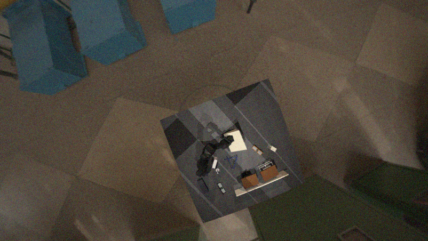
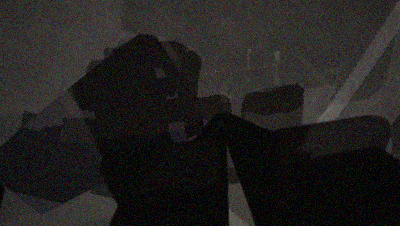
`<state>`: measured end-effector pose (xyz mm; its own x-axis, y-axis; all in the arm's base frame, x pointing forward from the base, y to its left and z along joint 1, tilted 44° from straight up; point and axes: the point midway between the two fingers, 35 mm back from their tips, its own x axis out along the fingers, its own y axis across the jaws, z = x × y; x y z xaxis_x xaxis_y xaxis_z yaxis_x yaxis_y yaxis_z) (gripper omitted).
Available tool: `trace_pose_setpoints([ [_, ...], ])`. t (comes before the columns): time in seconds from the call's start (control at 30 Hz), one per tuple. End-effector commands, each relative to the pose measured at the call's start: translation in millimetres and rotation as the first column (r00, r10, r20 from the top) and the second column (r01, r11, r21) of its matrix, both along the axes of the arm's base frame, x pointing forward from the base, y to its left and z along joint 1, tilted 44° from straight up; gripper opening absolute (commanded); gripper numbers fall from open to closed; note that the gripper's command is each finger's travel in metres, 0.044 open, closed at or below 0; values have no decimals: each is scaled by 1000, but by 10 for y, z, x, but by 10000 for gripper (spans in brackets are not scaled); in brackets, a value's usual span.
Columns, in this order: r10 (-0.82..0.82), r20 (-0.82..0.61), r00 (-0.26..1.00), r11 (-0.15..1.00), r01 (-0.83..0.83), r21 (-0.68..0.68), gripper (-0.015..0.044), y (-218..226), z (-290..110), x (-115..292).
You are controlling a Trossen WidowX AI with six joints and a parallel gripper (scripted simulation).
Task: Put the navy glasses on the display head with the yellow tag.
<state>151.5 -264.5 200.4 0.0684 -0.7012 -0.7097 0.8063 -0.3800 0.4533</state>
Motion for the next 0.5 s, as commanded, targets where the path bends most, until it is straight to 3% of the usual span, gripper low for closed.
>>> trace_pose_setpoints([
  [0.0,6,2,1000,1000,-6,1,0,-10,8,23],
  [0.47,6,3,1000,1000,-6,1,0,-42,51,86],
])
